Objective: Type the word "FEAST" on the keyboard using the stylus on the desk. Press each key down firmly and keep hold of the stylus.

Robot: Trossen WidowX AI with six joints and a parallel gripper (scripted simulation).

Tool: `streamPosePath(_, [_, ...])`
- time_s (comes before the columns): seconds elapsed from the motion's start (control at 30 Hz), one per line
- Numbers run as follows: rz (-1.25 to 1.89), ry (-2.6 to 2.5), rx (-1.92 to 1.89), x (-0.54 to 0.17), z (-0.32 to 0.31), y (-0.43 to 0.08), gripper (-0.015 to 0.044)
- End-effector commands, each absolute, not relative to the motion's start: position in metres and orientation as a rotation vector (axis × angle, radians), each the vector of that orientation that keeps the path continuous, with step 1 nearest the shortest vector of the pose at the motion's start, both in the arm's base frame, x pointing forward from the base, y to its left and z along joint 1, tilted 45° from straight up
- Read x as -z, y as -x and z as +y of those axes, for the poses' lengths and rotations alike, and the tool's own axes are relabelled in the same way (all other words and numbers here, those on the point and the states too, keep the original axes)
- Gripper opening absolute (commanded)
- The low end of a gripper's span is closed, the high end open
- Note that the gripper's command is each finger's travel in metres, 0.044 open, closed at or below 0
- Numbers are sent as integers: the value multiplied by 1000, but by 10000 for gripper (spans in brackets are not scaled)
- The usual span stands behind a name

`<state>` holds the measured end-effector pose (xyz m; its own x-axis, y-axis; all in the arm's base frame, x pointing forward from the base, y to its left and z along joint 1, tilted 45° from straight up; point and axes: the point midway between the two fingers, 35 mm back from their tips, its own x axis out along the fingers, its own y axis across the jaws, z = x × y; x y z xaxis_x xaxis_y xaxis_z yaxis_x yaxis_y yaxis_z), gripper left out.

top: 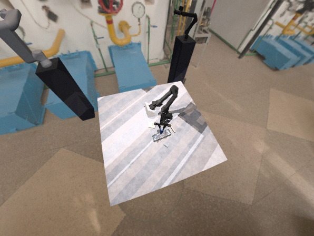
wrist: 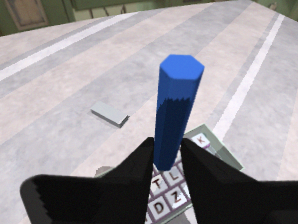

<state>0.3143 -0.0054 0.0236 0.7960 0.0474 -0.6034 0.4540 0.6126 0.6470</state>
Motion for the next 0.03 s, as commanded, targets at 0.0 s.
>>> streamPosePath(0.0, [623,-893,254,-23,-5,-314,81])
